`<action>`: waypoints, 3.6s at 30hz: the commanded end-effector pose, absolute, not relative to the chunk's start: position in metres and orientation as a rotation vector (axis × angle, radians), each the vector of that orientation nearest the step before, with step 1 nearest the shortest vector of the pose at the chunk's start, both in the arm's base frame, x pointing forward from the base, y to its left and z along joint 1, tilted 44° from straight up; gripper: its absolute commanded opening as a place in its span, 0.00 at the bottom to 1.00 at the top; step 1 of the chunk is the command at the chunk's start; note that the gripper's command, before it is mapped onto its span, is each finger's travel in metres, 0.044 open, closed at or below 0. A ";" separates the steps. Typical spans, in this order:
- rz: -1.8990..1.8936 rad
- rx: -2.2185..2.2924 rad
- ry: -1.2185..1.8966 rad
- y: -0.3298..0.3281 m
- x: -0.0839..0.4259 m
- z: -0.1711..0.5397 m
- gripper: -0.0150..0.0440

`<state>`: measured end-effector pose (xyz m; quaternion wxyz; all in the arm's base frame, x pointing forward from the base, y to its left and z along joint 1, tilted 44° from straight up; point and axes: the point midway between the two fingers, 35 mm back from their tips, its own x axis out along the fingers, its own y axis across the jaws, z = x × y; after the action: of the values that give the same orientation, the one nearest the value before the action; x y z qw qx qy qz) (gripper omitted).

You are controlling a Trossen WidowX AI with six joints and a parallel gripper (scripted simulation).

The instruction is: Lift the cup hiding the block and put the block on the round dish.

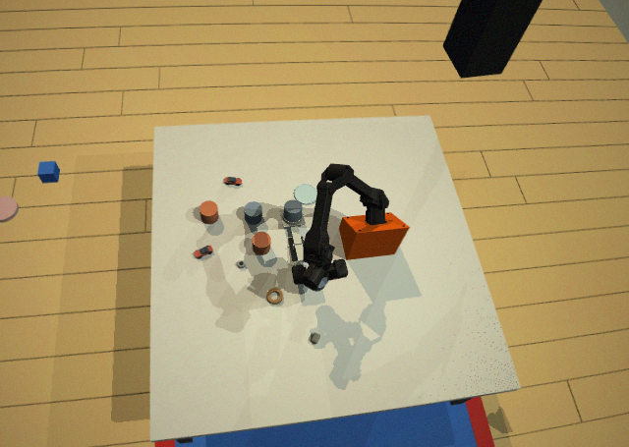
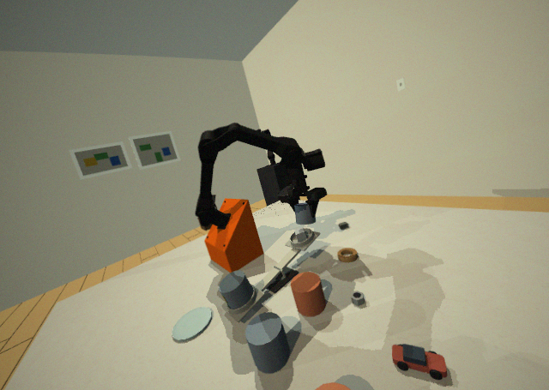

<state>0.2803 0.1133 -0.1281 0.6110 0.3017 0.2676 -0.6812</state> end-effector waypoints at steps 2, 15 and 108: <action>-1.570 0.698 0.617 0.117 0.266 -0.156 0.25; -1.568 0.702 0.613 0.110 0.249 -0.194 0.25; -0.817 -0.287 1.379 0.109 0.286 -0.122 0.69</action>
<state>0.2844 0.1129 -0.1295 0.6929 -0.0914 0.5969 -0.3940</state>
